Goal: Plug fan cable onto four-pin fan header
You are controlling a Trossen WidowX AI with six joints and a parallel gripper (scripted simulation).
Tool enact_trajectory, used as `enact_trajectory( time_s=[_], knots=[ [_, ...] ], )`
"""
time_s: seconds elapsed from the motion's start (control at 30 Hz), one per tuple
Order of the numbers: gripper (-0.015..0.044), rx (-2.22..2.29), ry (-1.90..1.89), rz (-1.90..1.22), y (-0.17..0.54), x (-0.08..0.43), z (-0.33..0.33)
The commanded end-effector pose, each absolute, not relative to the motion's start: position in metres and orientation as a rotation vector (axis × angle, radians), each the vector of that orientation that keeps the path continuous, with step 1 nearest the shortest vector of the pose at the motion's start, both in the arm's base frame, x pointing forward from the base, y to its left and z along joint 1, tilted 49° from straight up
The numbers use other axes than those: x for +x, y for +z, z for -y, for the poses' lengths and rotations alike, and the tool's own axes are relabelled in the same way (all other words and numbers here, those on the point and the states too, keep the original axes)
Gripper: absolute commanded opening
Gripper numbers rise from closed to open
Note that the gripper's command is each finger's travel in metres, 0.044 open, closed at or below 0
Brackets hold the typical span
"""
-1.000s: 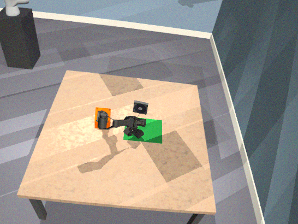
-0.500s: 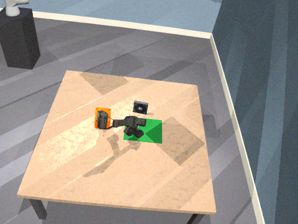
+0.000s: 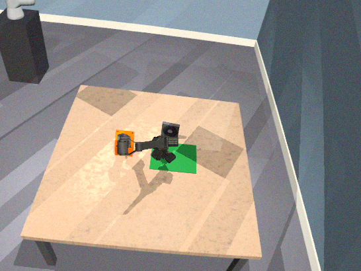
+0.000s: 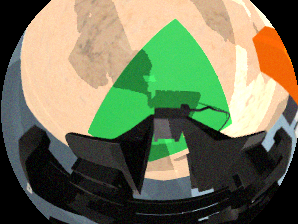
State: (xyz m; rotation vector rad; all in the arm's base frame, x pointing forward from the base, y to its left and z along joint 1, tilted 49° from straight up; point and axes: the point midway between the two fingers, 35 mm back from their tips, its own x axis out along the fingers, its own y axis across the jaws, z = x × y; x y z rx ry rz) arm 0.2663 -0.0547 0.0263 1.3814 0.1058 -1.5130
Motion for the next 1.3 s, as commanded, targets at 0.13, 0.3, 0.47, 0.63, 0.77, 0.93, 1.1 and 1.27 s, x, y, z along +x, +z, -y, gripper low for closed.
enact_trajectory(
  time_s=[0.13,0.3,0.47,0.63,0.77,0.93,1.1,1.27],
  knots=[
    [0.0,1.389,-1.507,-0.095,0.045,0.267,0.036],
    [0.0,1.387,-1.507,-0.095,0.056,0.265,0.024],
    [0.0,1.384,-1.505,-0.093,0.068,0.262,0.013],
    [0.0,1.382,-1.504,-0.092,0.074,0.26,0.007],
    [0.0,1.338,-1.496,-0.128,0.074,0.26,0.007],
    [0.0,1.191,-1.462,-0.246,0.073,0.26,0.007],
    [0.0,1.043,-1.423,-0.36,0.072,0.26,0.006],
    [0.0,0.895,-1.379,-0.471,0.072,0.261,0.005]
  ],
)
